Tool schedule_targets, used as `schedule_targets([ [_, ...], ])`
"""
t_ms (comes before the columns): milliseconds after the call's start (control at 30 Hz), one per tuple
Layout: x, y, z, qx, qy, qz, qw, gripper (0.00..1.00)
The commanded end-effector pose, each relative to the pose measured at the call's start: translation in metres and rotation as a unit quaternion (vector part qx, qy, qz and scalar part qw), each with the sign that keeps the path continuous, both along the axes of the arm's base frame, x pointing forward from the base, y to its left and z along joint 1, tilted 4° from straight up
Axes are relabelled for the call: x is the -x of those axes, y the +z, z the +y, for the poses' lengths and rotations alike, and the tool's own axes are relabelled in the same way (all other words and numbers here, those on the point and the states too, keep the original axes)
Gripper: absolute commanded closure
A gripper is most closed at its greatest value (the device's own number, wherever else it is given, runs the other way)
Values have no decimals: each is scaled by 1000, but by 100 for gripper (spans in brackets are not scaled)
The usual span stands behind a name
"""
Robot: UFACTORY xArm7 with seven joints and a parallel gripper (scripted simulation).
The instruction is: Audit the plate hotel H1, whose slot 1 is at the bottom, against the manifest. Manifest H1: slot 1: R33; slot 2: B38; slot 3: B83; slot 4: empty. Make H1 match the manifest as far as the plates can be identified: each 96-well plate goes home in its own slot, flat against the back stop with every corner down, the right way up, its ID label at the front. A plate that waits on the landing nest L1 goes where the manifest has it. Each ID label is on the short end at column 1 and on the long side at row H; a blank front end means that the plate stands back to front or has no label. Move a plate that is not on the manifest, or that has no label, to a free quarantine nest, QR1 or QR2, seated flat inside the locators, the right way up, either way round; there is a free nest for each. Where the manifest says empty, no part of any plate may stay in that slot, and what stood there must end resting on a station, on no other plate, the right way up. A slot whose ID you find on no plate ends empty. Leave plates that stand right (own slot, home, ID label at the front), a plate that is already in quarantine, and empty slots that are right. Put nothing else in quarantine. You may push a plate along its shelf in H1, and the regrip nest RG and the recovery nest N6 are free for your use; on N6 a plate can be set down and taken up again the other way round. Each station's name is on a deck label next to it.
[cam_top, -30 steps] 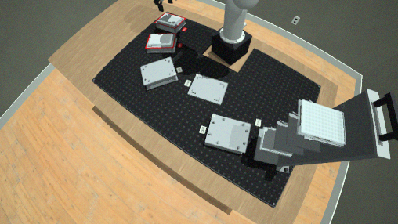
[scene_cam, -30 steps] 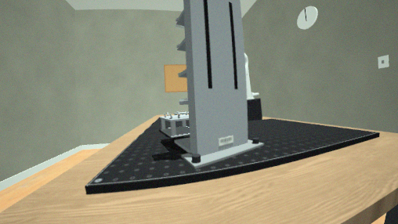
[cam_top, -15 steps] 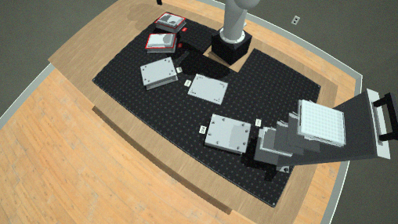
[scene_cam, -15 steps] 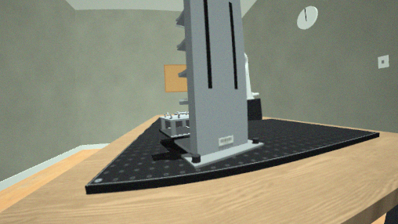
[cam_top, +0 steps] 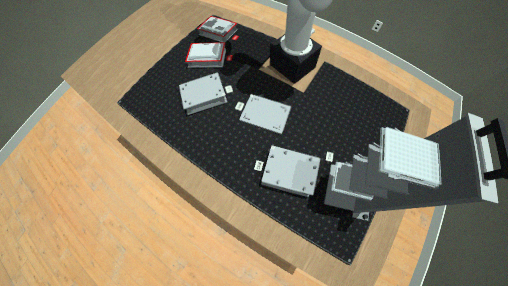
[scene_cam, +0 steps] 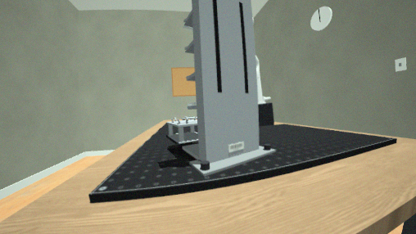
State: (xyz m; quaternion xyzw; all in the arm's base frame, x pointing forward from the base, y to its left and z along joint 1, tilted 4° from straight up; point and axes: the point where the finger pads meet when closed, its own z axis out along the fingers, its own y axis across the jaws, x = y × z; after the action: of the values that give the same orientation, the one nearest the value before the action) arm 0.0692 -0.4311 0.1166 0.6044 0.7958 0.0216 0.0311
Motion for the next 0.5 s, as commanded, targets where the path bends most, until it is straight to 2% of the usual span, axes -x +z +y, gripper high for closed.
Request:
schedule_targets([
  [0,1,15,-1,2,0,0,1000,0],
  [333,3,42,-1,2,0,0,1000,0],
  [467,3,44,-1,2,0,0,1000,0],
])
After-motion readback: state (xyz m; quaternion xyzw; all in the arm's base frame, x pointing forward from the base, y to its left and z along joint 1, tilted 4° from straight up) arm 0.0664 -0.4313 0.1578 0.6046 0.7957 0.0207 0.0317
